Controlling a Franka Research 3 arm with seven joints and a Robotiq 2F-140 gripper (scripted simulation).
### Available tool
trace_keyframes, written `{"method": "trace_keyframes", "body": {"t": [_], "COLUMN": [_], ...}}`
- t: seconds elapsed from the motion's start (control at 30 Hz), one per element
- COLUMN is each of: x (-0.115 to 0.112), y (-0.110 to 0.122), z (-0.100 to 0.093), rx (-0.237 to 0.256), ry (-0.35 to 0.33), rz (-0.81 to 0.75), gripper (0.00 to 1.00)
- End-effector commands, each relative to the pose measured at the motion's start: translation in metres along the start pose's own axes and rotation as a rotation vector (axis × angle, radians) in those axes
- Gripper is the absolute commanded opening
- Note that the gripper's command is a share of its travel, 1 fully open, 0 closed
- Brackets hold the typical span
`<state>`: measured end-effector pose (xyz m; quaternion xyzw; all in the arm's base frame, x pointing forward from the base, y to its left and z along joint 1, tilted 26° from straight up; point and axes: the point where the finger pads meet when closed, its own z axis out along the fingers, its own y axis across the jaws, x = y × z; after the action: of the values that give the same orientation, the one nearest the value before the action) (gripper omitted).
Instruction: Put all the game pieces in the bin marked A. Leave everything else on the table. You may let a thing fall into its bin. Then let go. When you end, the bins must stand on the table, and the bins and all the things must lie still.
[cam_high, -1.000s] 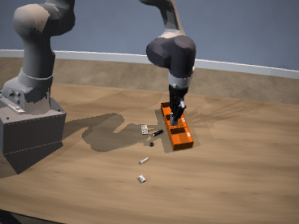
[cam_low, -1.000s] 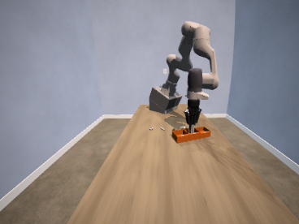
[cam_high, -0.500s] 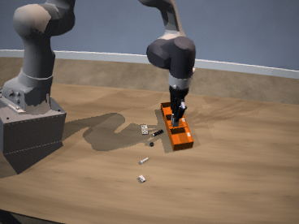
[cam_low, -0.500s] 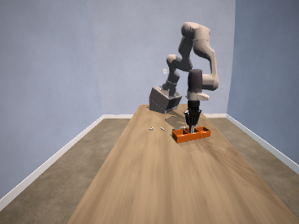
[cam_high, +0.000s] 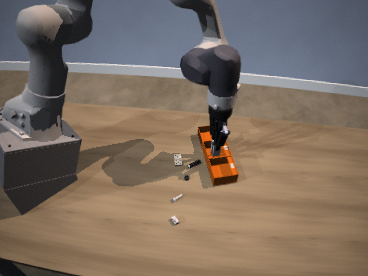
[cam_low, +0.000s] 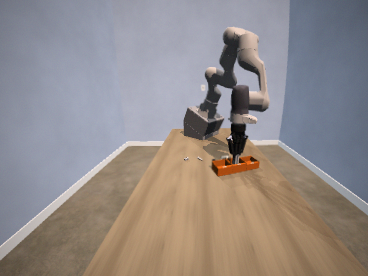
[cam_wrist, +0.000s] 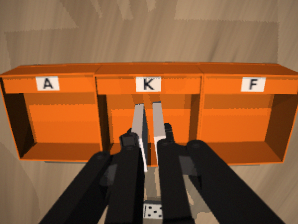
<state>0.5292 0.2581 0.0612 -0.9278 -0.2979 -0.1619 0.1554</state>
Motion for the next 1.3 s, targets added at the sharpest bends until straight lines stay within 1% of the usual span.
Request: {"method": "trace_keyframes", "body": {"t": [0.0, 0.83, 1.17, 1.27], "x": [0.001, 0.001, 0.001, 0.001], "y": [0.000, 0.000, 0.000, 0.000], "z": [0.001, 0.001, -0.013, -0.014], "rx": [-0.002, -0.002, -0.002, -0.002], "ry": [0.001, 0.001, 0.001, 0.001], "rz": [-0.007, -0.007, -0.007, -0.007], "gripper": [0.05, 0.05, 0.05, 0.05]}}
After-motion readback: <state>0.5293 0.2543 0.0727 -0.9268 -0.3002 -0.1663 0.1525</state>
